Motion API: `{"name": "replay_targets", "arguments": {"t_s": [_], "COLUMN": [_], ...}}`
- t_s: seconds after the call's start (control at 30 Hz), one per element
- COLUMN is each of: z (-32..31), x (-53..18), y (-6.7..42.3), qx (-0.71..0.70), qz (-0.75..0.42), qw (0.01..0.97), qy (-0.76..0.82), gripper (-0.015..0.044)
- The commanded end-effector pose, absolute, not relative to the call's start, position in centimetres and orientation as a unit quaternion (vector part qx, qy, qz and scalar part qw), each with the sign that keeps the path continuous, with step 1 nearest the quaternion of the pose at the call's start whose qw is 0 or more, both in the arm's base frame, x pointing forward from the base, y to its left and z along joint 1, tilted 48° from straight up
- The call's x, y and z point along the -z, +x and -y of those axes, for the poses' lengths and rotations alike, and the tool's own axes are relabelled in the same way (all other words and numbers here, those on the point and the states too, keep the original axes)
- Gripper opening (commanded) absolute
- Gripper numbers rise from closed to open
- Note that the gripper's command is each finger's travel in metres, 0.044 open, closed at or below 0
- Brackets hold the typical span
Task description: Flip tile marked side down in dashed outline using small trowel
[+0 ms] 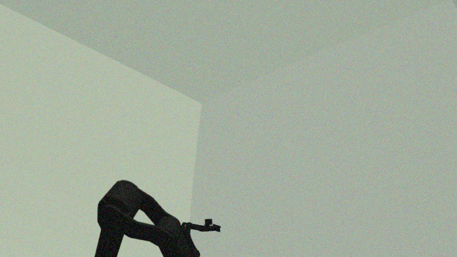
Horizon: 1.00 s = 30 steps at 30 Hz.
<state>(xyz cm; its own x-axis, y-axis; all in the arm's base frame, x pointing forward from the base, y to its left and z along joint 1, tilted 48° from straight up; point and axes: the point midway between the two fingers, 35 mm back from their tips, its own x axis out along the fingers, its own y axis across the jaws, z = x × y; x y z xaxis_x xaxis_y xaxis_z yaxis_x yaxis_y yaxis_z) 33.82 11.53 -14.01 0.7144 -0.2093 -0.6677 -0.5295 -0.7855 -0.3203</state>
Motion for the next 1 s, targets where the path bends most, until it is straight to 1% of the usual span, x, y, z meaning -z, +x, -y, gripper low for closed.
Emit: {"name": "replay_targets", "arguments": {"t_s": [0.0,0.77,0.97], "z": [-11.4,-10.6,-10.6], "x": [14.5,16.8,16.8], "y": [34.3,36.8,36.8], "qx": [-0.317,-0.316,-0.316], "qz": [-0.206,-0.206,-0.206], "qw": [0.252,0.252,0.252], "qy": [-0.890,-0.891,-0.891], "gripper": [0.0300,0.0300,0.0143]}}
